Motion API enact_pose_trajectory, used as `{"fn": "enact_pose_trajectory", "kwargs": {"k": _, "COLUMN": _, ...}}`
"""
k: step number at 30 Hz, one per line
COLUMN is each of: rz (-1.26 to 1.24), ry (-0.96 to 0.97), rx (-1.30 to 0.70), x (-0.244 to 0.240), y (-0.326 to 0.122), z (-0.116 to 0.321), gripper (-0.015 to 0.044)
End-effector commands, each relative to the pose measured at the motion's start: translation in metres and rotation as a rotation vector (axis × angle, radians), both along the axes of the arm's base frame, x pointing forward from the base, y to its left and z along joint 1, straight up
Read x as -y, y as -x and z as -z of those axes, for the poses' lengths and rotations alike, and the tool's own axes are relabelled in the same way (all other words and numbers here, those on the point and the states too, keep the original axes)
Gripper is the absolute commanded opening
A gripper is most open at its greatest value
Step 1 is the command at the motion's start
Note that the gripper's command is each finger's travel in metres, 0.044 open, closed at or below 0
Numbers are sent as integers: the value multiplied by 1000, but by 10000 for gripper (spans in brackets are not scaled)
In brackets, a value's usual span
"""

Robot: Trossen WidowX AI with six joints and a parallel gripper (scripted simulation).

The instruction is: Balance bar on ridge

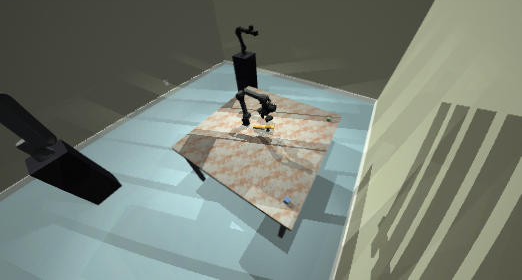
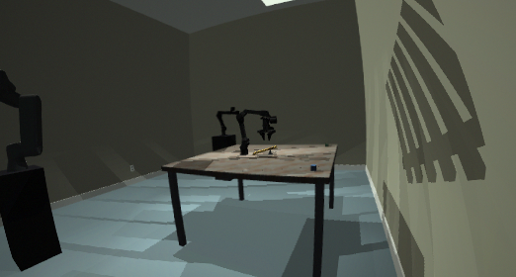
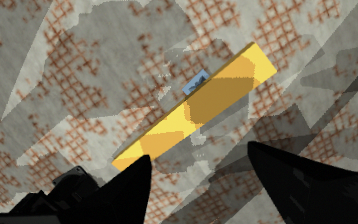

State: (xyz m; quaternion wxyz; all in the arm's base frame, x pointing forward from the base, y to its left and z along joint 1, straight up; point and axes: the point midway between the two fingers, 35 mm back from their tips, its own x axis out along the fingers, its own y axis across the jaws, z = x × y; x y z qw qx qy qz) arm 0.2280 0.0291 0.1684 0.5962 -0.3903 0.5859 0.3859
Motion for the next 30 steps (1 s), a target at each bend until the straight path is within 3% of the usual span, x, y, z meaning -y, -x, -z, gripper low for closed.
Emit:
{"fn": "enact_pose_trajectory", "kwargs": {"k": 1, "rz": -114, "ry": 4, "rx": -5, "x": 0, "y": 0, "z": 4, "gripper": 315}}
{"fn": "enact_pose_trajectory", "kwargs": {"k": 30, "rz": -985, "ry": 18, "rx": 3, "x": -1, "y": -5, "z": 20, "gripper": 315}}
